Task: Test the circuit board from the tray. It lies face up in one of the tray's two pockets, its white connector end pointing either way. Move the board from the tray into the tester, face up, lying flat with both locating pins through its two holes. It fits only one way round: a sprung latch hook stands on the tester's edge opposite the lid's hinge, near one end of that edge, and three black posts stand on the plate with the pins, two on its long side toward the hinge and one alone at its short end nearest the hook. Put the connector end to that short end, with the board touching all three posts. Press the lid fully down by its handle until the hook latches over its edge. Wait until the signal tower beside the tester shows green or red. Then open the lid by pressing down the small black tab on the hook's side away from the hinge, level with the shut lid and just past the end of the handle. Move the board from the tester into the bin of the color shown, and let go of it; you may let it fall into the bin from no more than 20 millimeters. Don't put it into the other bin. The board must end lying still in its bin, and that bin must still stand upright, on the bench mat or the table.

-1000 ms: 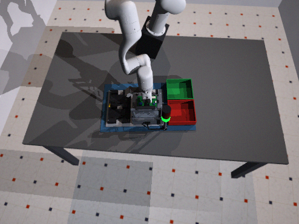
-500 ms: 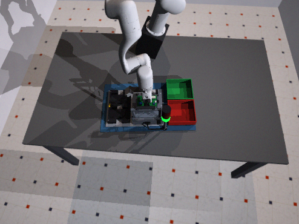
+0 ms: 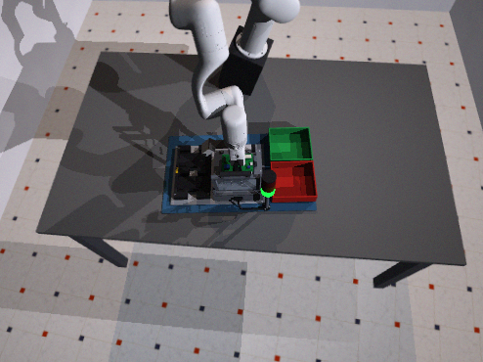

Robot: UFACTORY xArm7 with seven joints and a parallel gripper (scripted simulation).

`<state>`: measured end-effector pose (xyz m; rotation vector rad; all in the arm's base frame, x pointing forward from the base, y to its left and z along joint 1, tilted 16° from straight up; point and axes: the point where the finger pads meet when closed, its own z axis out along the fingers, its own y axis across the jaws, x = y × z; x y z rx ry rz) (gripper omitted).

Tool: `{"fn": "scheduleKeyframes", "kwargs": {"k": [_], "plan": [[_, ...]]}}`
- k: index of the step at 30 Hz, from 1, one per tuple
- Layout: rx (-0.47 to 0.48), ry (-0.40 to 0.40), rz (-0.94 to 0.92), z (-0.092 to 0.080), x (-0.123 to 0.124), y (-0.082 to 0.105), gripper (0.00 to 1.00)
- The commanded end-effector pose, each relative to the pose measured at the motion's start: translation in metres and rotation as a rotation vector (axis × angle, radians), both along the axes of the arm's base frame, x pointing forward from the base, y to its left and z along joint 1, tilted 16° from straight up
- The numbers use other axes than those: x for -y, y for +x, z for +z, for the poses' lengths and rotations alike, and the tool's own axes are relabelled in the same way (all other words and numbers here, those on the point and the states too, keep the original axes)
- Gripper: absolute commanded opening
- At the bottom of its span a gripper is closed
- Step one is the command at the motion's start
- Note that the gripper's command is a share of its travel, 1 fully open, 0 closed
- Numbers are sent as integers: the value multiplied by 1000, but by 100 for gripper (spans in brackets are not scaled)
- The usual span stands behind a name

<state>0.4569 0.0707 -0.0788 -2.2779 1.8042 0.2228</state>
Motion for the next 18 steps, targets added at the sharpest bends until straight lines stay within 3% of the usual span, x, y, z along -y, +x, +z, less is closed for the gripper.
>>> {"fn": "scheduleKeyframes", "kwargs": {"k": [1, 11, 18], "plan": [[4, -1, -1, 4, 1, 2, 79], [4, -1, -1, 27, 8, 1, 79], [4, -1, -1, 54, 15, 0, 79]]}}
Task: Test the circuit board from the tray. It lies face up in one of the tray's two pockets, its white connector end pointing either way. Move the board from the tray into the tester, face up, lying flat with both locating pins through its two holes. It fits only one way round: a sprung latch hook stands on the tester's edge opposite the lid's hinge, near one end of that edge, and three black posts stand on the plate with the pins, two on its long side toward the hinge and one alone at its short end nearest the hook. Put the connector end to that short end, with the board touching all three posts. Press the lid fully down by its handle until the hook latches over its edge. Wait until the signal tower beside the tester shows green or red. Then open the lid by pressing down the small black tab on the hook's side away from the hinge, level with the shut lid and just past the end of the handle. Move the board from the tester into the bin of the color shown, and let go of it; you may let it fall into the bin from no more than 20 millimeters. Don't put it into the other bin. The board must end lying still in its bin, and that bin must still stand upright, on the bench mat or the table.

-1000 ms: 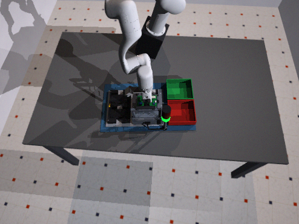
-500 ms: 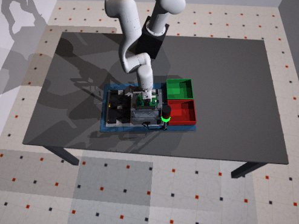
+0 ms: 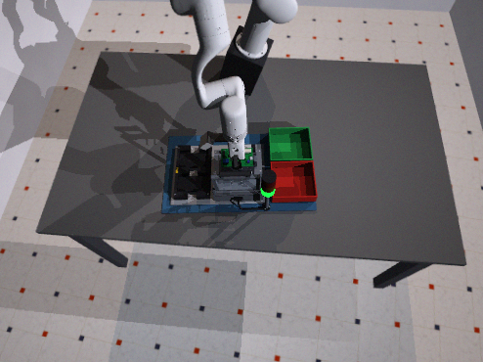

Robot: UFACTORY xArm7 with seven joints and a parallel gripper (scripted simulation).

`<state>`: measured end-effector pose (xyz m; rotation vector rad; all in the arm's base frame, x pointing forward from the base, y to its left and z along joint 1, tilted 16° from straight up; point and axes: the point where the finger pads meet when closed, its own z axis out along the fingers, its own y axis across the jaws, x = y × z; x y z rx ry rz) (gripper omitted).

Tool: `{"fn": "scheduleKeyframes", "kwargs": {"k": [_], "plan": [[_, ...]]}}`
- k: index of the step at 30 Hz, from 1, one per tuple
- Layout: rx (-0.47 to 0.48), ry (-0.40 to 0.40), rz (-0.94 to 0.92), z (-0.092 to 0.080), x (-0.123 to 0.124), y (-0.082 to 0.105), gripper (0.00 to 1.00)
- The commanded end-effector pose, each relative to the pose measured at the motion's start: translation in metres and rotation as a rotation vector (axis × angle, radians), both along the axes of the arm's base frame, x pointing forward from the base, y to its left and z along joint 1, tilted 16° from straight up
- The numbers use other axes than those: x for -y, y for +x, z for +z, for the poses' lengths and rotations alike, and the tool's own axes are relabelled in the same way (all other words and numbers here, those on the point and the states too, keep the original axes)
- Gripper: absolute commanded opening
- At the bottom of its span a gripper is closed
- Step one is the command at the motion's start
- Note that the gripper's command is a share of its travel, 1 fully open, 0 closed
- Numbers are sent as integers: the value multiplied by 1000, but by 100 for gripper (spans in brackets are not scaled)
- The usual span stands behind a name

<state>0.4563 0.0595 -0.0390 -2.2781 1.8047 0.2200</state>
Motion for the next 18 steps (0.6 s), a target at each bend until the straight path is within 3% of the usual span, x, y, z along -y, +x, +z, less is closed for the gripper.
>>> {"fn": "scheduleKeyframes", "kwargs": {"k": [1, 8, 18], "plan": [[2, 1, -1, 18, 5, 1, 79], [2, 1, -1, 35, 10, 0, 79], [2, 1, -1, 38, 11, 0, 79]]}}
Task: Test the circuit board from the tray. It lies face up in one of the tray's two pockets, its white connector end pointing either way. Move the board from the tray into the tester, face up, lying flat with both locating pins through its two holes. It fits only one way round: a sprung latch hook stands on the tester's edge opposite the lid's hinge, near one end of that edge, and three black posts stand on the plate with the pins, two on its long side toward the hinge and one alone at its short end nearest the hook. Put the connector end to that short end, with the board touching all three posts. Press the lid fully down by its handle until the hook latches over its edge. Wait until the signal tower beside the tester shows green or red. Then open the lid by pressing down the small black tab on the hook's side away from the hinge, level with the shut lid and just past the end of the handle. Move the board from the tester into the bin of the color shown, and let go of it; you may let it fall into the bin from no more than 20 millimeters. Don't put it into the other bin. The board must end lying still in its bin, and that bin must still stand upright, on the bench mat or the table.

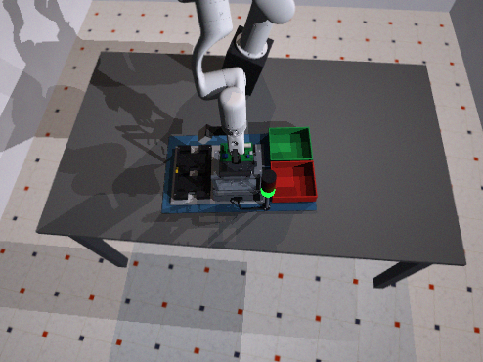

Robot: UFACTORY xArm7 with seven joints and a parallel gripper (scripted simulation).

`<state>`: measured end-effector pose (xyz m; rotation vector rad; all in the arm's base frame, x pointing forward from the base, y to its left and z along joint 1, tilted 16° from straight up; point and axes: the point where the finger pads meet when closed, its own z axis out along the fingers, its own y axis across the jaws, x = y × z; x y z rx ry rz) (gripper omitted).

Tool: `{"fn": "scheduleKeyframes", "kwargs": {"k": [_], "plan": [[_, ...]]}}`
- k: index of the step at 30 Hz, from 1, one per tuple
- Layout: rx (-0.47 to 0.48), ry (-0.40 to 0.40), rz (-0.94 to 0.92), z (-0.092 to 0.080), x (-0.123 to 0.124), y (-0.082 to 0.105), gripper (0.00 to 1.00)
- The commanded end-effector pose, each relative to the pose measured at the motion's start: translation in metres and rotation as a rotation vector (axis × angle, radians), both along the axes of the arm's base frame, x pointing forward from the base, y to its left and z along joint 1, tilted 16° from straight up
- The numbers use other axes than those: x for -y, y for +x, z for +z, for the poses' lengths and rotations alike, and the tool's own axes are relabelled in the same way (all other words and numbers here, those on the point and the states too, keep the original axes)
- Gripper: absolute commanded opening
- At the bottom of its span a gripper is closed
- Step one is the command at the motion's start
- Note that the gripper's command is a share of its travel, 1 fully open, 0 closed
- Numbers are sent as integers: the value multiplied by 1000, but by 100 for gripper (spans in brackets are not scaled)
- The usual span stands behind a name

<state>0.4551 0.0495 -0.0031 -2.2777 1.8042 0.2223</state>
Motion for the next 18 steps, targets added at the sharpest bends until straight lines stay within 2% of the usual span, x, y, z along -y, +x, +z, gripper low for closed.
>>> {"fn": "scheduleKeyframes", "kwargs": {"k": [1, 11, 18], "plan": [[3, -1, -1, 2, 1, 1, 79], [3, -1, -1, 2, -1, 0, 79], [3, -1, -1, 0, -16, -12, 79]]}}
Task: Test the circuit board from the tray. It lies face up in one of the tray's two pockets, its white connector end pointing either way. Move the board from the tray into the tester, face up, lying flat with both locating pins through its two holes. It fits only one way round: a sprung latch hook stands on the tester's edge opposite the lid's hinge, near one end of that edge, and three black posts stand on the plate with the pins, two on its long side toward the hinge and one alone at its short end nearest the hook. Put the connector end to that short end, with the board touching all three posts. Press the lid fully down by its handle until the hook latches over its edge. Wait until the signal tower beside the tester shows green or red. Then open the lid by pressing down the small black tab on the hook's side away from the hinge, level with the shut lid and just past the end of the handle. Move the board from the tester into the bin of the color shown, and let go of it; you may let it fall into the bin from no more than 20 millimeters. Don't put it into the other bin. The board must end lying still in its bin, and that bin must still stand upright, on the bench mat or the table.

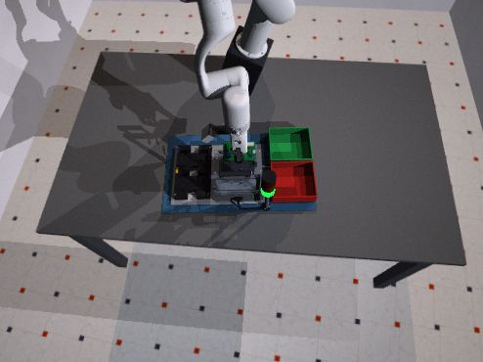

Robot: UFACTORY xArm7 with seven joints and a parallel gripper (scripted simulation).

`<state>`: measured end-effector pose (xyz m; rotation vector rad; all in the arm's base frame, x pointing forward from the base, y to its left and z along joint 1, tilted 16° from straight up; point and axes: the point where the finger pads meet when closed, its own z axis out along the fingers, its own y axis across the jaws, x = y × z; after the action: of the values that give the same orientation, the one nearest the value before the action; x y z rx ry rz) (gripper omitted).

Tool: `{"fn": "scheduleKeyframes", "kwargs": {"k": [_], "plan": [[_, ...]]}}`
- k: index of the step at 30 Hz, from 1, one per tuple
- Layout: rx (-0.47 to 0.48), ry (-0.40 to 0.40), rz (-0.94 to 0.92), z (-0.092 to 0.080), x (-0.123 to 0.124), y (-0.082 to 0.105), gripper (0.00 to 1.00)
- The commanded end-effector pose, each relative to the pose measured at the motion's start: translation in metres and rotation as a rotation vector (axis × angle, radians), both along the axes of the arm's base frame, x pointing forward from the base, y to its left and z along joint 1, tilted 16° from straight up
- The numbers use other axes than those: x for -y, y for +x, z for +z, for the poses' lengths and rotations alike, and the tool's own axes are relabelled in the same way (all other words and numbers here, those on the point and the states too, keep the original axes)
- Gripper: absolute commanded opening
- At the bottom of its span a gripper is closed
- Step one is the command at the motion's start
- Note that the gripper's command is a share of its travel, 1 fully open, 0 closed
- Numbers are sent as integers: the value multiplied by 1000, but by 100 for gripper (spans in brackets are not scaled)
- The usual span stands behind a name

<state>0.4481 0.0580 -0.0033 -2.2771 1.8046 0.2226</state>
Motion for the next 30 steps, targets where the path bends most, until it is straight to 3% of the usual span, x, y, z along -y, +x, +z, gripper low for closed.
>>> {"fn": "scheduleKeyframes", "kwargs": {"k": [1, 6, 8, 22, 30], "plan": [[3, -1, 0, 0, -11, -8, 79], [3, -1, 0, -2, -36, -28, 79], [3, -1, 0, -2, -36, -28, 79], [3, -1, 0, -11, -131, -105, 79], [3, -1, 0, -13, -155, -124, 79]]}}
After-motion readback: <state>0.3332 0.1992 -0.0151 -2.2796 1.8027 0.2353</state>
